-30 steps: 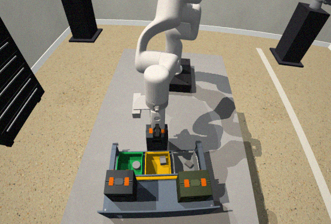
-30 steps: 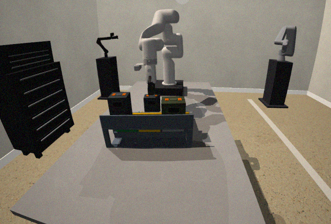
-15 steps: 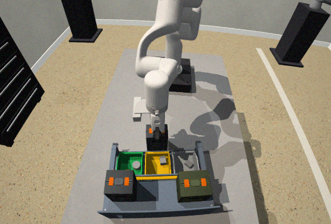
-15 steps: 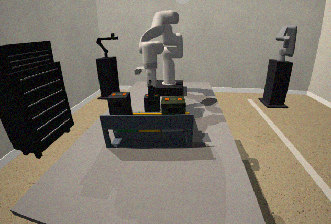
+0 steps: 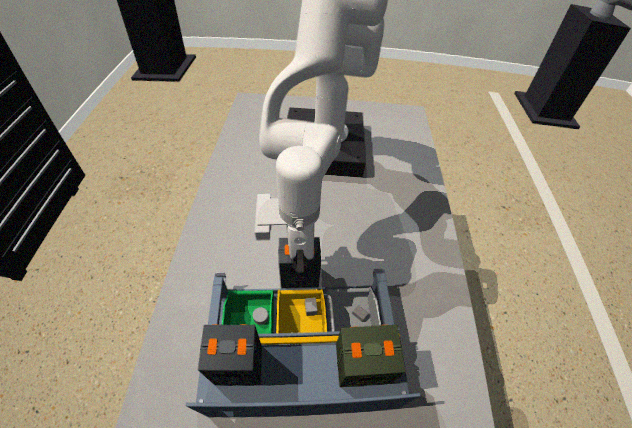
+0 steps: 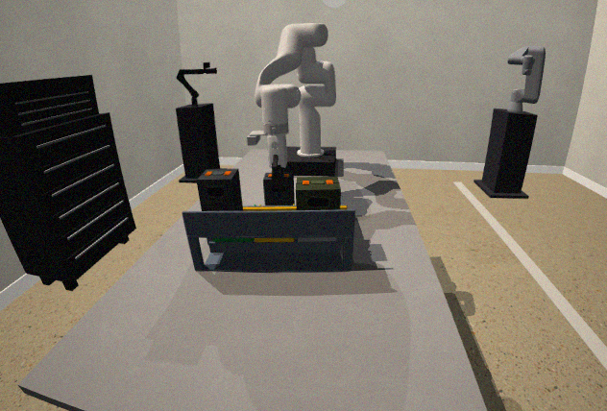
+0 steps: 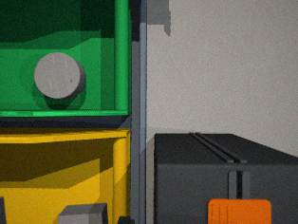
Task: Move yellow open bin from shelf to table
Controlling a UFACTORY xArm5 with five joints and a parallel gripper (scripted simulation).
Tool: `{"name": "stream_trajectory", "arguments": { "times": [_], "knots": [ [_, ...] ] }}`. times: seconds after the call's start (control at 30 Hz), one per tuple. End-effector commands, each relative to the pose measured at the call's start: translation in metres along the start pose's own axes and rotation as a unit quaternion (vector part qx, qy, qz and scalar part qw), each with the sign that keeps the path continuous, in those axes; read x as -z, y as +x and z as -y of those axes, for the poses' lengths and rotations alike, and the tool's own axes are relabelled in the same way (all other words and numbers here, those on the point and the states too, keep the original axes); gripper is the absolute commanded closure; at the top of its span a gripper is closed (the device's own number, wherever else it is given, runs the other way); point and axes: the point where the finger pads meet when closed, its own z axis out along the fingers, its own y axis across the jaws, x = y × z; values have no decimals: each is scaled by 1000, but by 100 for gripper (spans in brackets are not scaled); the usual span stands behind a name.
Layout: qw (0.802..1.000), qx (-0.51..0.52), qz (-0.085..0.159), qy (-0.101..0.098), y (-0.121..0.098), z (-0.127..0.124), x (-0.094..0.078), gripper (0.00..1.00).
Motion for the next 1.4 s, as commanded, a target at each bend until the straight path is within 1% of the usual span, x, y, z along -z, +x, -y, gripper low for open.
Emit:
{"name": "stream_trajectory", "arguments": {
  "times": [0.0, 0.07, 0.7, 0.73, 1.37],
  "knots": [
    [1000, 0, -3, 1, 0, 1, -4, 0],
    [1000, 0, -3, 1, 0, 1, -9, 0],
    [1000, 0, -3, 1, 0, 1, -9, 0],
    [1000, 0, 0, 2, 0, 1, -9, 100],
    [1000, 0, 0, 2, 0, 1, -9, 100]
  ]
}}
